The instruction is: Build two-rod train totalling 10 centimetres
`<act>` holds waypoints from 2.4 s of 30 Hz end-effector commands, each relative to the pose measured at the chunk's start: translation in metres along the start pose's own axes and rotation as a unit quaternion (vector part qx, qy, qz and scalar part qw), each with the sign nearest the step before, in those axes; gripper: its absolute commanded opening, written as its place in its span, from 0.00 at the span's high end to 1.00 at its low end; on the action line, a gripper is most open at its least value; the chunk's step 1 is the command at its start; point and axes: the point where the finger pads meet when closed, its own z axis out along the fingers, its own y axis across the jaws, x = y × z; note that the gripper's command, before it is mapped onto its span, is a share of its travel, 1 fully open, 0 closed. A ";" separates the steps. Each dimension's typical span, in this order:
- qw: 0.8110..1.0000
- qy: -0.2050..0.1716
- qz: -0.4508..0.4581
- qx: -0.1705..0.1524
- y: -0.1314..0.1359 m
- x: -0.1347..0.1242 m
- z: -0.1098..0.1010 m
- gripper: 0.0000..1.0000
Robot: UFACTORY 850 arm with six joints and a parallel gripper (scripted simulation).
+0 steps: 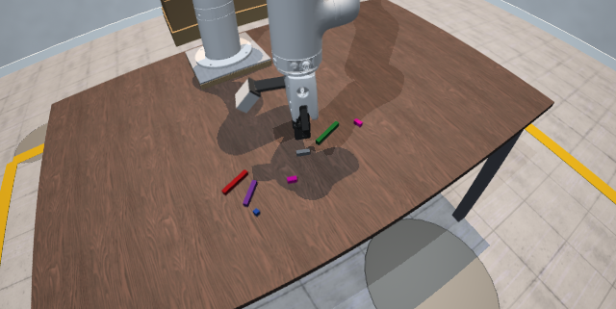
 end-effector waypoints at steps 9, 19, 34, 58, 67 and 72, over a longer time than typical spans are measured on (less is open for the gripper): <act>1.000 0.000 0.000 0.001 -0.001 0.000 0.000 0.76; 1.000 0.000 0.000 0.001 -0.001 0.000 0.007 0.76; 1.000 0.000 0.000 0.001 -0.001 -0.001 0.026 0.76; 1.000 0.000 0.000 0.001 -0.001 -0.001 0.049 0.76; 1.000 0.000 0.000 0.001 -0.001 -0.001 0.051 0.76; 1.000 0.000 0.000 0.001 -0.001 -0.001 0.051 0.76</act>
